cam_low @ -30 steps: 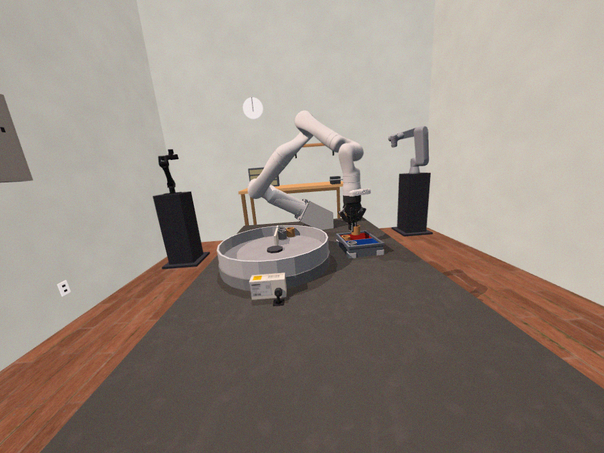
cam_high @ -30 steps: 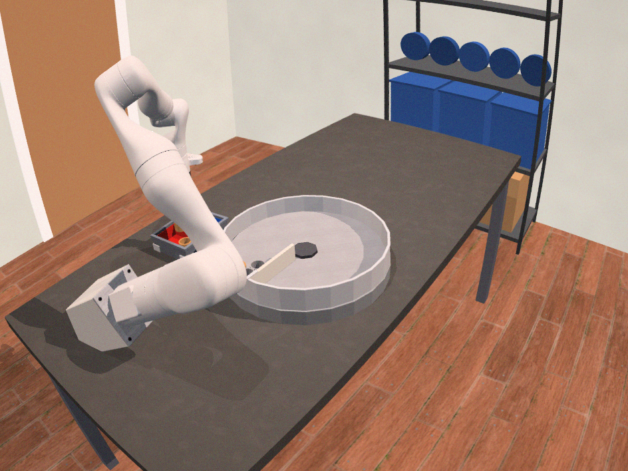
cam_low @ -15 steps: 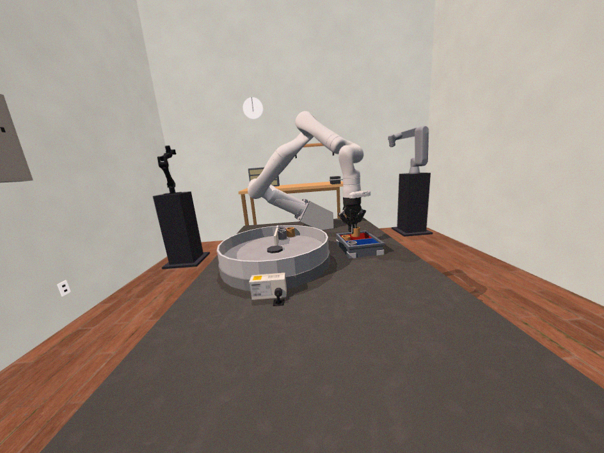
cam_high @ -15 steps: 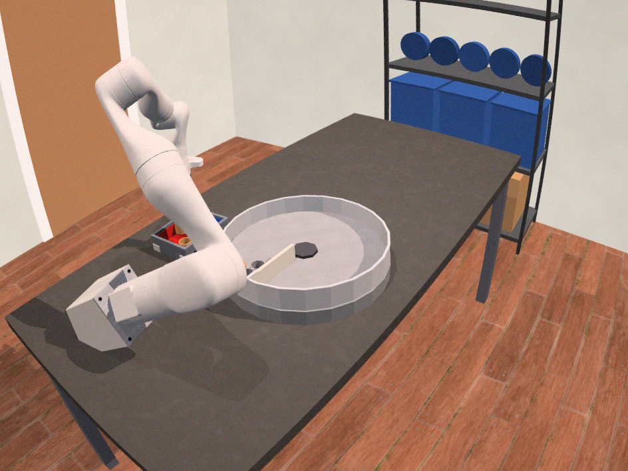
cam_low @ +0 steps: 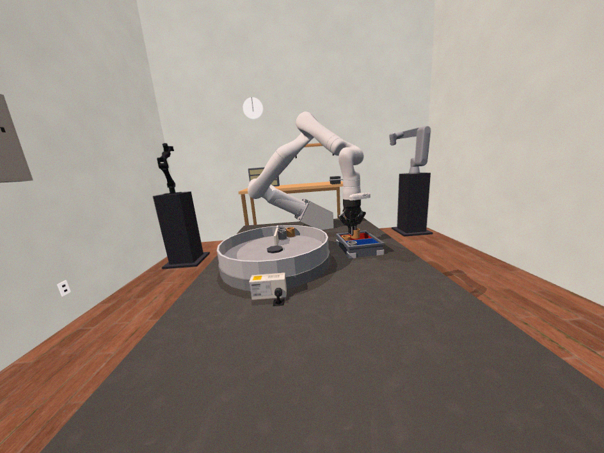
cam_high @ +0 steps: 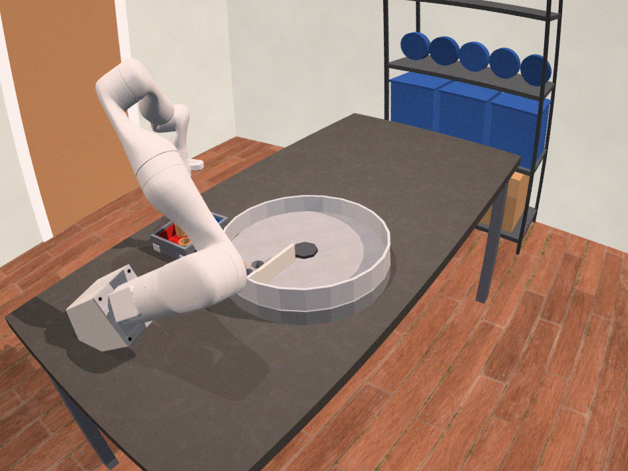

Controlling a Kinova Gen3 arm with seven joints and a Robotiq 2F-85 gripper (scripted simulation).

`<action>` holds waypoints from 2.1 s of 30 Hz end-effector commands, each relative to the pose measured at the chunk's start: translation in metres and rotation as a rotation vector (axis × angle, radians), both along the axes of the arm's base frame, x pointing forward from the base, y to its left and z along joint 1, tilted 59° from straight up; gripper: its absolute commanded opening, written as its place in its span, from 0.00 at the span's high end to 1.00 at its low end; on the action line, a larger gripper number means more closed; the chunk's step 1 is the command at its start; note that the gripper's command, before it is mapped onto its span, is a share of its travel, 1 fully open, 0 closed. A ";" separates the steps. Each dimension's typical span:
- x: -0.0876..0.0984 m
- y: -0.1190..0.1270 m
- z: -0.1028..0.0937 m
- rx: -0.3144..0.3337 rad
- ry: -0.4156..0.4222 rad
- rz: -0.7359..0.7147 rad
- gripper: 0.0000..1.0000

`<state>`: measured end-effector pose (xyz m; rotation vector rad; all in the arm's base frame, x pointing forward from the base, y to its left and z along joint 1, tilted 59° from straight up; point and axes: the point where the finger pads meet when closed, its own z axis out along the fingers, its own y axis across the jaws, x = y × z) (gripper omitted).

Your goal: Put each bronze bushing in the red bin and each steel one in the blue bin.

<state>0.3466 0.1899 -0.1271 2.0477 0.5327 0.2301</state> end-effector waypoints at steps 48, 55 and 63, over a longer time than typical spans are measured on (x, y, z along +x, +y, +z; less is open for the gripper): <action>0.009 -0.018 -0.012 0.001 0.000 0.001 1.00; 0.011 -0.022 -0.015 0.002 0.000 0.001 1.00; 0.013 -0.027 -0.018 0.001 0.000 0.001 1.00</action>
